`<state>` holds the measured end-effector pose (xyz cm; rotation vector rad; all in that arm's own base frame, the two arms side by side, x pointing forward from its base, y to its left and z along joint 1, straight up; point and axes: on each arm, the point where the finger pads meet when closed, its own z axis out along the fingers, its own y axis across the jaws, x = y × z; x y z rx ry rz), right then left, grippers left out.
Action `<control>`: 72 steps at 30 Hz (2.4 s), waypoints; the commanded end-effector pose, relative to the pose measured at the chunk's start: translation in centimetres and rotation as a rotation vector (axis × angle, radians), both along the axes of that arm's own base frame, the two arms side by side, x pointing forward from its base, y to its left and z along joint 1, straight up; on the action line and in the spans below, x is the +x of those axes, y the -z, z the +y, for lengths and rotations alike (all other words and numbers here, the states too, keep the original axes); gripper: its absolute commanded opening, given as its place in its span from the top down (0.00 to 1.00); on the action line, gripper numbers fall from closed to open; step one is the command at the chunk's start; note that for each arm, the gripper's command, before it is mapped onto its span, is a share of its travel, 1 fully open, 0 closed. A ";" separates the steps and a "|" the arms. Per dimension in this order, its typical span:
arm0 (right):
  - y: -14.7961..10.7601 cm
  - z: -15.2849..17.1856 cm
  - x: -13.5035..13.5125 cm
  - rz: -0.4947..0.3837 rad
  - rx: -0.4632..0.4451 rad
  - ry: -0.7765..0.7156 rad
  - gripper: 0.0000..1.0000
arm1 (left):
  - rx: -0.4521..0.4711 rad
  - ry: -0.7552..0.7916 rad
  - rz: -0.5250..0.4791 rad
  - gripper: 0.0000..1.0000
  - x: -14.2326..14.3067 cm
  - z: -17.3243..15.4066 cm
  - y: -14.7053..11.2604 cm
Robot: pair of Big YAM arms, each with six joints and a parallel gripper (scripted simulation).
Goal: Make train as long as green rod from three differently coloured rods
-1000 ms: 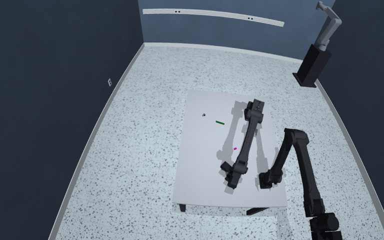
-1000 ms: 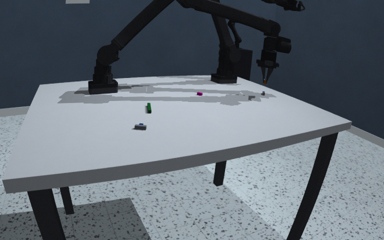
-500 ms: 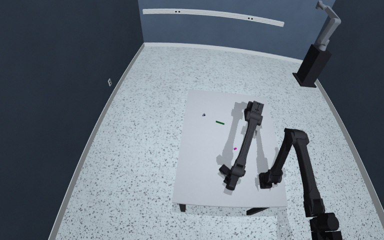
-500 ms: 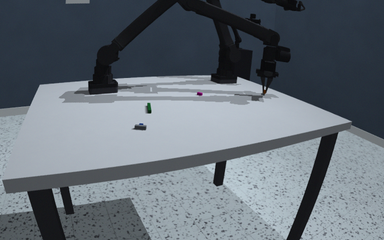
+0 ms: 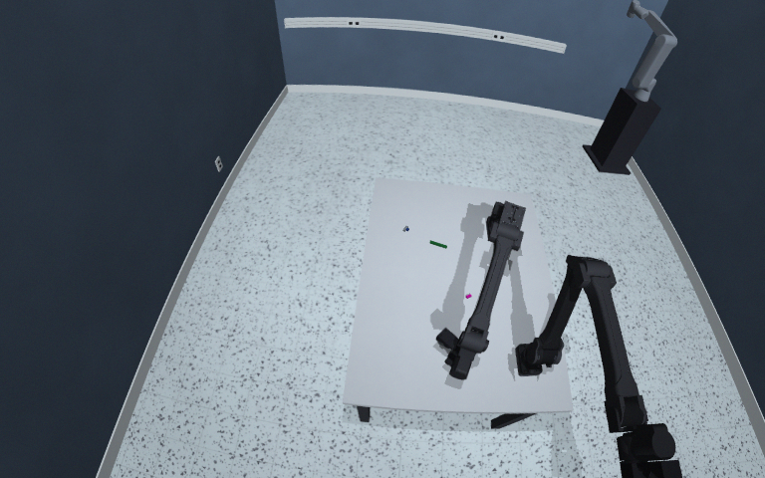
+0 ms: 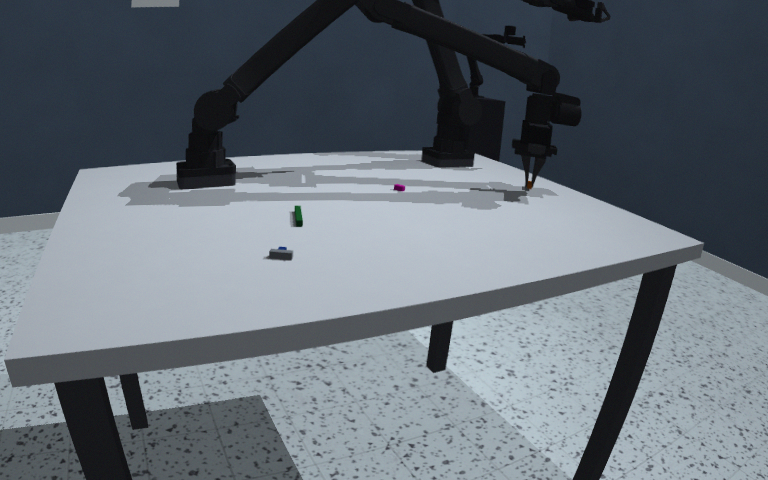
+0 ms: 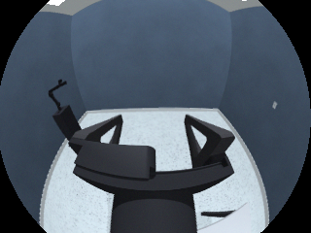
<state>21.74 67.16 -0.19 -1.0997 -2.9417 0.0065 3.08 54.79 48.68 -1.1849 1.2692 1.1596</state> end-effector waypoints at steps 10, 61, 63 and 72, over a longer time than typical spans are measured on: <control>-3.2 1.7 0.5 -0.024 0.066 0.006 0.96 | 0.033 -0.011 -0.013 0.00 -0.5 -0.4 -1.4; -4.3 2.0 0.2 -0.030 0.086 -0.005 0.96 | 0.033 -0.011 -0.013 0.00 -0.5 -0.4 -1.4; -4.3 2.0 0.2 -0.030 0.086 -0.005 0.96 | 0.033 -0.011 -0.013 0.00 -0.5 -0.4 -1.4; -4.3 2.0 0.2 -0.030 0.086 -0.005 0.96 | 0.033 -0.011 -0.013 0.00 -0.5 -0.4 -1.4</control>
